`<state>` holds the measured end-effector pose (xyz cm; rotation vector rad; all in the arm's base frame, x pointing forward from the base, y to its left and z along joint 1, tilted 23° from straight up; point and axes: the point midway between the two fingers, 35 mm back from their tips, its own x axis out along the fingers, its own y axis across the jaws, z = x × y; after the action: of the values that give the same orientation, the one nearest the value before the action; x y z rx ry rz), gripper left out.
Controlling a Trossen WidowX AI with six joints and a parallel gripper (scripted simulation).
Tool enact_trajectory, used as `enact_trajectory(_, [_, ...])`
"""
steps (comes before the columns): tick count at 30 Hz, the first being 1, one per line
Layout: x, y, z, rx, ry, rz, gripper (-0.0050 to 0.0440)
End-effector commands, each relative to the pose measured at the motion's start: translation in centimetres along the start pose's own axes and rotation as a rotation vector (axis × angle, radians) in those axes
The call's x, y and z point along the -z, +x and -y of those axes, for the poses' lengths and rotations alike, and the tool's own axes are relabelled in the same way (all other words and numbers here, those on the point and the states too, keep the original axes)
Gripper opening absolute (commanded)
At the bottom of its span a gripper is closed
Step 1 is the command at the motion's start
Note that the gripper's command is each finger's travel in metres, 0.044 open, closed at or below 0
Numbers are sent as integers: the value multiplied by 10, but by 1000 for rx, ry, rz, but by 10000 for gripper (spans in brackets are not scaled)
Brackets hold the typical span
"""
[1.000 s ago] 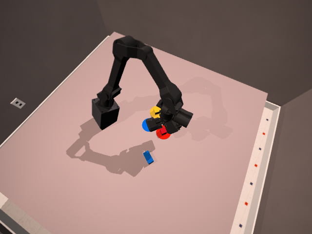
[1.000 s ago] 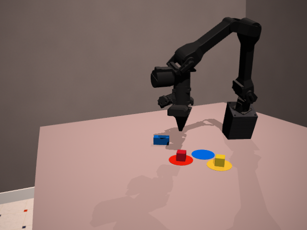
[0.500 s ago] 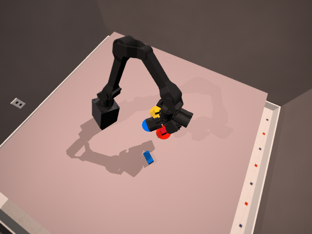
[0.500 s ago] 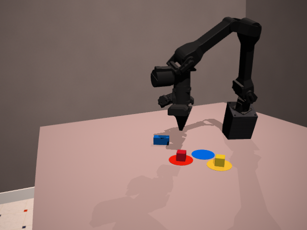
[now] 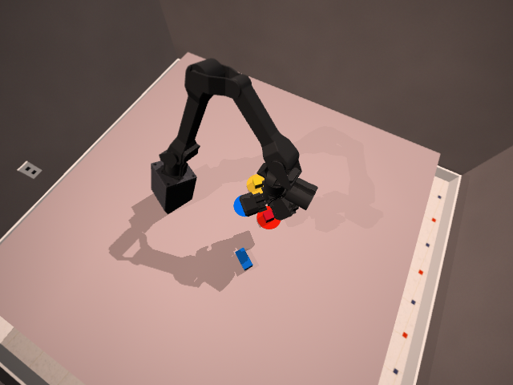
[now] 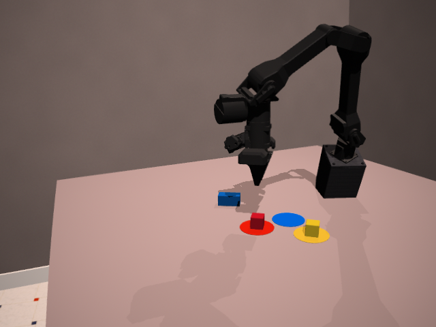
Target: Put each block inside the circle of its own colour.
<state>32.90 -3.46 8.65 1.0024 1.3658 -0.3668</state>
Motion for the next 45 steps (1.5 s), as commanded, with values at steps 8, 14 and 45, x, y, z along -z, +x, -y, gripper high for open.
enact_trajectory(8, [-10,-7,-1,-15,-73,18,315])
enact_trajectory(14, [-34,-6,19,-7,-322,21,400])
enact_trajectory(45, [-97,-7,98,9,-1287,23,400])
